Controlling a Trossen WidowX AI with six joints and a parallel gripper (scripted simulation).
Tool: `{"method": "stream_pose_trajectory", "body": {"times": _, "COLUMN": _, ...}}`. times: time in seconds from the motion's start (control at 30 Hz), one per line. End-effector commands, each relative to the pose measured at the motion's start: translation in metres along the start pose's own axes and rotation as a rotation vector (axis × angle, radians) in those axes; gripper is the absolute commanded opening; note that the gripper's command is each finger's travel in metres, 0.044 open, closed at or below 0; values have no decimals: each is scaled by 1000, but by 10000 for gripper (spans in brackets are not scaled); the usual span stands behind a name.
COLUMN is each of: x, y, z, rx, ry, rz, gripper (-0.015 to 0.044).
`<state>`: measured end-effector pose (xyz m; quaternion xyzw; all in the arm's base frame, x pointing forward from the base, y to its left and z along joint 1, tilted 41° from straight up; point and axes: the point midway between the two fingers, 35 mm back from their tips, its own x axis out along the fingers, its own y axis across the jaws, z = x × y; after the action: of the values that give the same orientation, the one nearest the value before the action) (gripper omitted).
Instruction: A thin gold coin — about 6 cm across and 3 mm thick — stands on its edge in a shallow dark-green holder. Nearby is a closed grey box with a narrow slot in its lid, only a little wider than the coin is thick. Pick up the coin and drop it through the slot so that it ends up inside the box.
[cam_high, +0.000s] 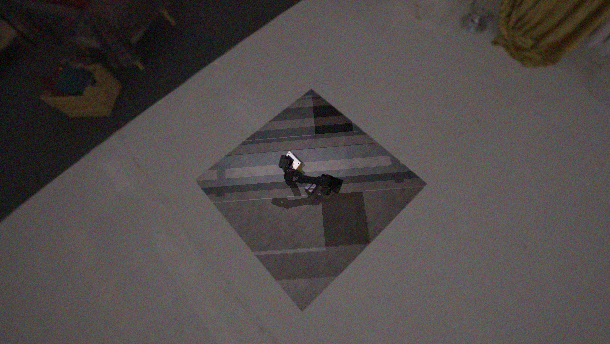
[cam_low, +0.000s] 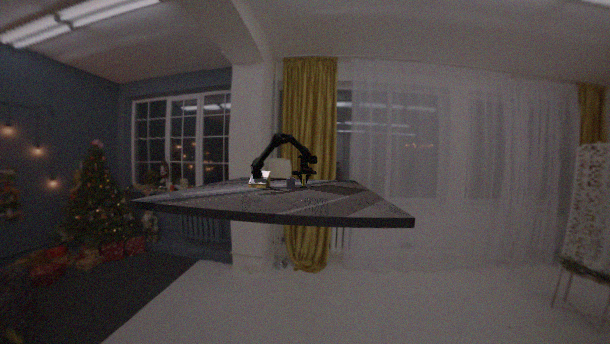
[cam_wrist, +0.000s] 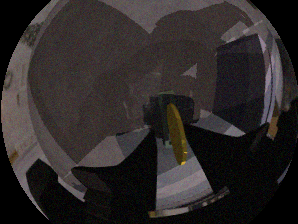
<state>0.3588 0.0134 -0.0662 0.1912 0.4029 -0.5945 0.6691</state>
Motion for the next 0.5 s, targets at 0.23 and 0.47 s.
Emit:
{"method": "stream_pose_trajectory", "body": {"times": 0.23, "x": 15, "y": -4, "z": 0, "rx": -8, "ry": -4, "rz": -14, "gripper": 134}}
{"method": "stream_pose_trajectory", "body": {"times": 0.47, "x": 15, "y": -4, "z": 0, "rx": -8, "ry": -4, "rz": -14, "gripper": 0}}
